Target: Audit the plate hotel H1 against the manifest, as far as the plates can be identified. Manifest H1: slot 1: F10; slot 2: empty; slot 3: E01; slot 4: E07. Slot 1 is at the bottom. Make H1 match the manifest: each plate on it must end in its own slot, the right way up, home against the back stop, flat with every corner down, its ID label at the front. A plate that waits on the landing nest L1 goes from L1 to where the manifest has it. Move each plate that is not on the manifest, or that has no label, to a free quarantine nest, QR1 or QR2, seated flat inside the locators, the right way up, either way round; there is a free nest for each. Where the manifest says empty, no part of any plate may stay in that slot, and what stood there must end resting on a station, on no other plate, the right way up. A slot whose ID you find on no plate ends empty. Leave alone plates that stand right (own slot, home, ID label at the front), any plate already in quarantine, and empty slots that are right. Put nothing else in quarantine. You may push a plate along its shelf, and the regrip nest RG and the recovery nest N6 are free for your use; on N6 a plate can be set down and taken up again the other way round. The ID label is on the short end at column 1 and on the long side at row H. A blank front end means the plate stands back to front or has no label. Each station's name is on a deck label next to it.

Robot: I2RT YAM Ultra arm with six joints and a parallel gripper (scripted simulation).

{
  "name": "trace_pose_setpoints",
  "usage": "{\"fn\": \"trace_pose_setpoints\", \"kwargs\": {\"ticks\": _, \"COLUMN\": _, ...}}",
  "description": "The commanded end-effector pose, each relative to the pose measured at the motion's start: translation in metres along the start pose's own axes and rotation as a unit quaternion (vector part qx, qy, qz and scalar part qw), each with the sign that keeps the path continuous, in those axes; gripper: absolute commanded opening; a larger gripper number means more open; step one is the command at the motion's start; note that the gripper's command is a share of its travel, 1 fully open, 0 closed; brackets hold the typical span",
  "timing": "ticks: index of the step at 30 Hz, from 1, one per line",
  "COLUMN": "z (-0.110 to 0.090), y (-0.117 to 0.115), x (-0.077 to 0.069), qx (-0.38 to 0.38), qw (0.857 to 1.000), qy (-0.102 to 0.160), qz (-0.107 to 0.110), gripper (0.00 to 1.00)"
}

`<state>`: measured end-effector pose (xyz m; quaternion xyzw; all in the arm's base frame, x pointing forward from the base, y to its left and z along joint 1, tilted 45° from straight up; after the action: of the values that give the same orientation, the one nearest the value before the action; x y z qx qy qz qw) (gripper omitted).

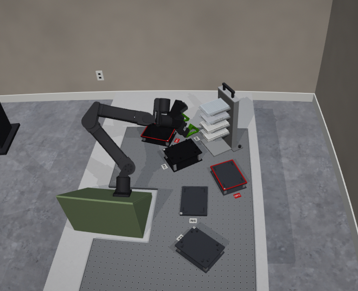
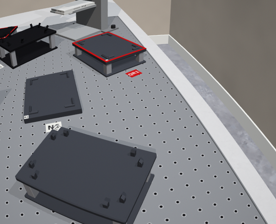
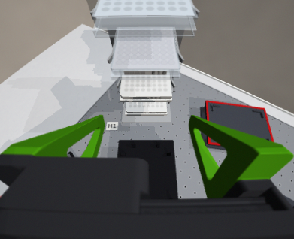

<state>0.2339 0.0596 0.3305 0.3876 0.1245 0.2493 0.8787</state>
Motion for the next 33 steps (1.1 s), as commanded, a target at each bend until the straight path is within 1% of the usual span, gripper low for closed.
{"fn": "trace_pose_setpoints", "kwargs": {"ticks": 1, "z": 0.008, "y": 0.005, "x": 0.001, "qx": -0.005, "qw": 1.0, "qy": -0.014, "qz": 0.003, "gripper": 1.0}}
{"fn": "trace_pose_setpoints", "kwargs": {"ticks": 31, "z": 0.027, "y": 0.009, "x": 0.033, "qx": -0.005, "qw": 1.0, "qy": -0.014, "qz": 0.003, "gripper": 1.0}}
{"fn": "trace_pose_setpoints", "kwargs": {"ticks": 33, "z": 0.027, "y": 0.009, "x": 0.033, "qx": -0.005, "qw": 1.0, "qy": -0.014, "qz": 0.003, "gripper": 1.0}}
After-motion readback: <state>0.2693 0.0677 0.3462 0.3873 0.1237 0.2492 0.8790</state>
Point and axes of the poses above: the point where the finger pads meet when closed, its own x axis out along the fingers, its own y axis across the jaws, z = x × y, the point moved 9 cm from there along -x, back along the fingers, and after that the axes turned 12 degrees about x, right-handed, at the moved point
